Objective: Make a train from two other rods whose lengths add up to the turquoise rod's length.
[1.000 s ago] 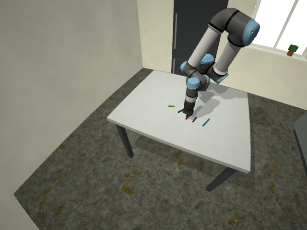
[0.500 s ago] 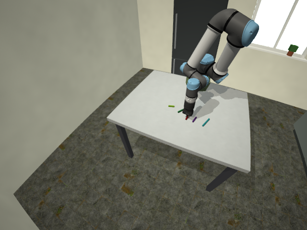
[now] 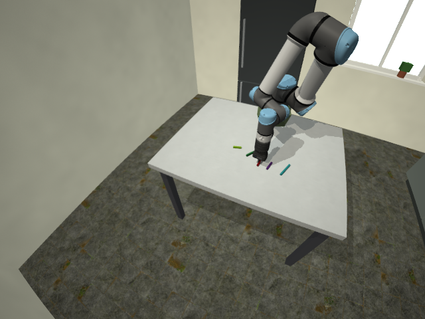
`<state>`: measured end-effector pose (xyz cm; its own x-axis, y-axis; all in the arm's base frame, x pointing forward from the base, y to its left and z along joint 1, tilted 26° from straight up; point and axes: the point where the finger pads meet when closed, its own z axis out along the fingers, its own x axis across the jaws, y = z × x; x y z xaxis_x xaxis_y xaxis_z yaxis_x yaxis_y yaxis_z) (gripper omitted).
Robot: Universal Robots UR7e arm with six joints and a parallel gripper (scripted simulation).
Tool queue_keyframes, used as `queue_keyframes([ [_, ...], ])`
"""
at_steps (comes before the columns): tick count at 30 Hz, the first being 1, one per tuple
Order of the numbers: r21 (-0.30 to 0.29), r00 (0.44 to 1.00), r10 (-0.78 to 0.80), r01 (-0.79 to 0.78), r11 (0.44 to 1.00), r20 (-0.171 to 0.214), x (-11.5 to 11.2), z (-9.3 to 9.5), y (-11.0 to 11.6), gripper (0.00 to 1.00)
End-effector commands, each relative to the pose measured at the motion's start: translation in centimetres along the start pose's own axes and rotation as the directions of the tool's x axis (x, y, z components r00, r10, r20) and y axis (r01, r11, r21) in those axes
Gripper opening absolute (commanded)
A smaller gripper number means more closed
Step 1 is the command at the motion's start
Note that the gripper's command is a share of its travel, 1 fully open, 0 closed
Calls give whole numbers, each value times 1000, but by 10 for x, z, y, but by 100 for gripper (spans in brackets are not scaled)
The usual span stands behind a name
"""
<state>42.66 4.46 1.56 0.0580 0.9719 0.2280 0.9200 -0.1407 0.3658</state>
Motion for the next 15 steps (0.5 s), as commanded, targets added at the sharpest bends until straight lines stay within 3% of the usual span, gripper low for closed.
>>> queue_keyframes([
  [1, -1, 1000, 0, 0, 1000, 0, 0, 0, 0, 24],
  [11, -1, 1000, 0, 0, 1000, 0, 0, 0, 0, 24],
  [12, -1, 1000, 0, 0, 1000, 0, 0, 0, 0, 30],
  [15, -1, 1000, 0, 0, 1000, 0, 0, 0, 0, 30],
])
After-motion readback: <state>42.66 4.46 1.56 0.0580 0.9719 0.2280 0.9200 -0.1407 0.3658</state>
